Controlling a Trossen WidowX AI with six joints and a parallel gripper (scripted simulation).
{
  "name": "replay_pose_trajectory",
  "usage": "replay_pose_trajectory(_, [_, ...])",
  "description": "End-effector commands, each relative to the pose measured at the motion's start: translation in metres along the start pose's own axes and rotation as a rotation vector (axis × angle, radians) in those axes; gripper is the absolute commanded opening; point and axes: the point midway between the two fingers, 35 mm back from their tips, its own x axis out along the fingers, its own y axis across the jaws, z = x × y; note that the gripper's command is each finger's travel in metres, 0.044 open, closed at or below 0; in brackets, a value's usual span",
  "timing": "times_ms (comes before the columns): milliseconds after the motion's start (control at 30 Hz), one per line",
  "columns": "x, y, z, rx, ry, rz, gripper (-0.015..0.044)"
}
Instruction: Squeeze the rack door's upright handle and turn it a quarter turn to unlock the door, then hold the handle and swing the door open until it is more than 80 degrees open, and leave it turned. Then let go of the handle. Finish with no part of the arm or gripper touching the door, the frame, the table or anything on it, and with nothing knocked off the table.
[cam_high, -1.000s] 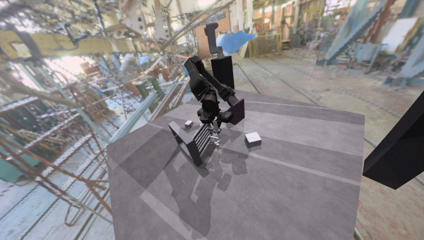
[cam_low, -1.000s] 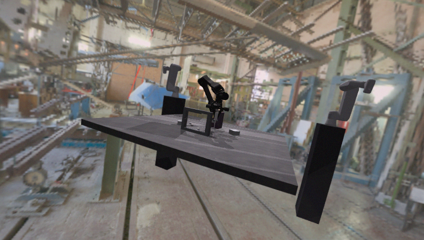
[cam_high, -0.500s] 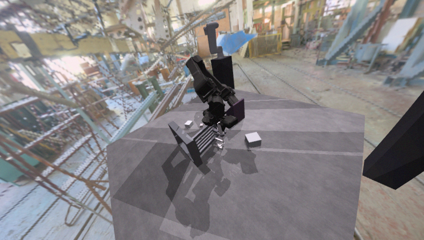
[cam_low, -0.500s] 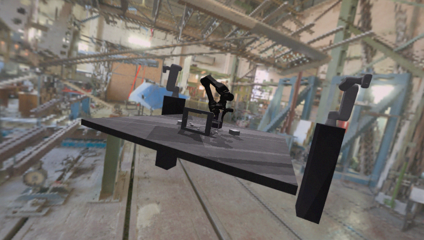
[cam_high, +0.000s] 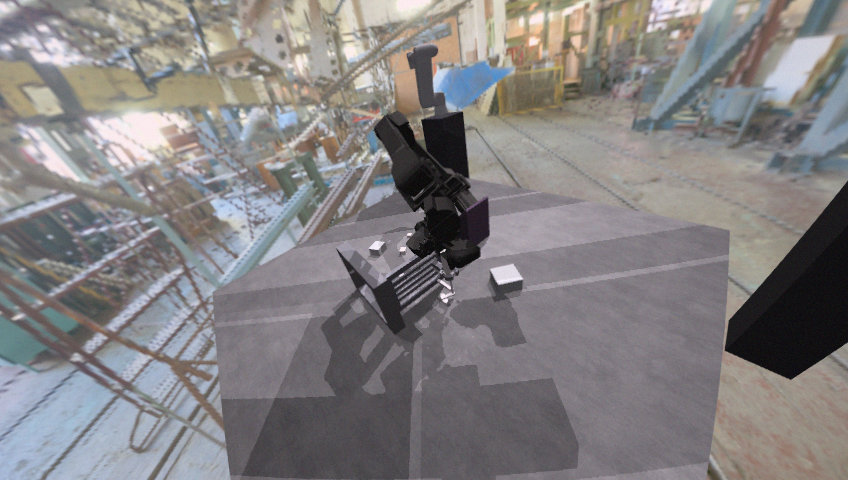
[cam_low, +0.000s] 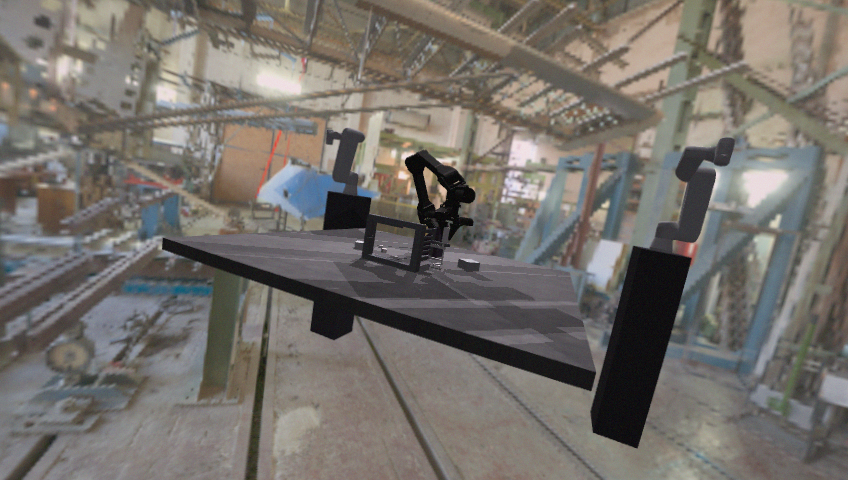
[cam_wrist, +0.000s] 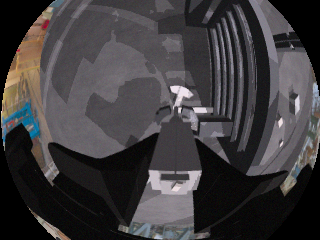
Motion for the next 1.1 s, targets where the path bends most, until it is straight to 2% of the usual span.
replay_pose_trajectory(0, [0.000,0.002,0.001,0.026,0.003,0.002,0.0022])
replay_pose_trajectory(300, [0.000,0.002,0.001,0.026,0.003,0.002,0.0022])
replay_pose_trajectory(633, [0.000,0.002,0.001,0.026,0.003,0.002,0.0285])
replay_pose_trajectory(667, [0.000,0.002,0.001,0.026,0.003,0.002,0.0295])
replay_pose_trajectory(1067, [-0.017,0.004,0.002,0.025,0.003,0.003,0.0295])
